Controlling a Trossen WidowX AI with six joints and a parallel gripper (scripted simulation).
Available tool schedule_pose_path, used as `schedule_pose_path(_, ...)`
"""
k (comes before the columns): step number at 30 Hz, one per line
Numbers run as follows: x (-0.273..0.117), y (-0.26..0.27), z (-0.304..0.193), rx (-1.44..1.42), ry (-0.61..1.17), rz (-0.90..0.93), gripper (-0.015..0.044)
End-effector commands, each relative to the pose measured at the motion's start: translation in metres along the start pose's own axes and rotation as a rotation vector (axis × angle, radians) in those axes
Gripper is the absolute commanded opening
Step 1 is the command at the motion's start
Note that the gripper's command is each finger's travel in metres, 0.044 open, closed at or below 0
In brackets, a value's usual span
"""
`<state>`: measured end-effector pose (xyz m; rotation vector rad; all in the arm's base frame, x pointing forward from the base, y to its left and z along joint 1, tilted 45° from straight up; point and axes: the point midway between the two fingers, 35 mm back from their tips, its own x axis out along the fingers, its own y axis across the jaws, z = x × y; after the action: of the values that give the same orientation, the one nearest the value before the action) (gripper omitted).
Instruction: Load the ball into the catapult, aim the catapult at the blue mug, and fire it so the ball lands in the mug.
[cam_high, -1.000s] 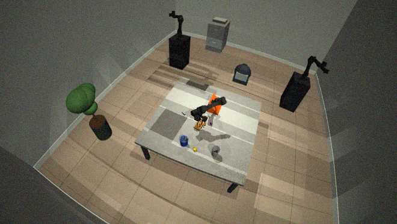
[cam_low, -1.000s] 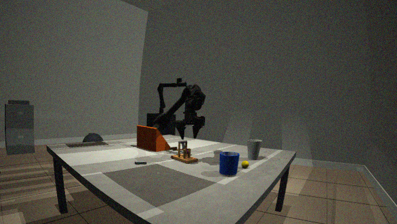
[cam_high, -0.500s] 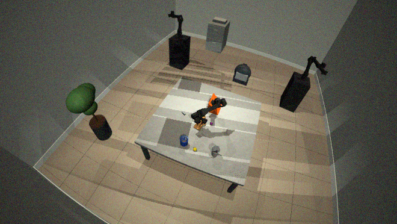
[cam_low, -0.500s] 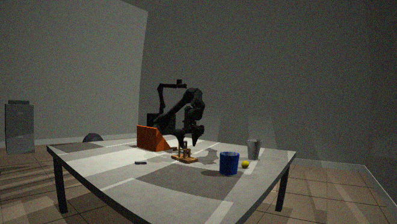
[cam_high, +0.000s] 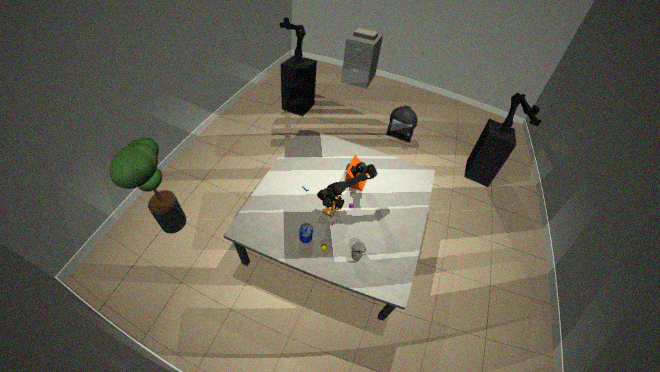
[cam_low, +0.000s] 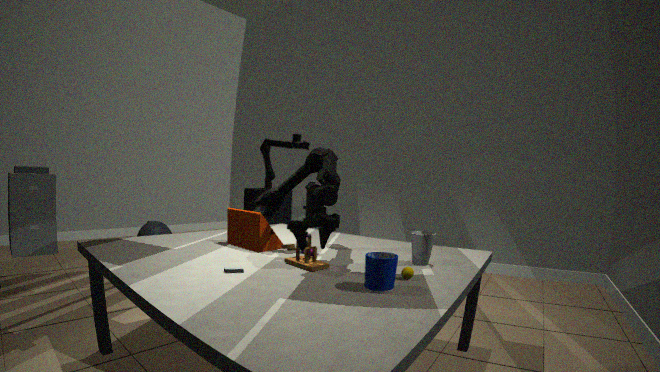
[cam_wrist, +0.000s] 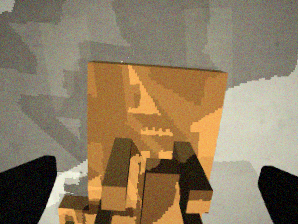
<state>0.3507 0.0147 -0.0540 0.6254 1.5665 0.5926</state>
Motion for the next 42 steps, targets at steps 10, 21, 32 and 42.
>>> schedule_pose_path(10,0.022,0.001,-0.002,0.009,0.001,0.008,0.044)
schedule_pose_path(21,0.029,0.002,-0.001,0.0,0.001,0.003,0.0361)
schedule_pose_path(32,0.029,0.002,-0.001,0.0,0.001,0.003,0.0131)
schedule_pose_path(42,-0.021,0.001,-0.002,0.002,0.002,0.002,0.0)
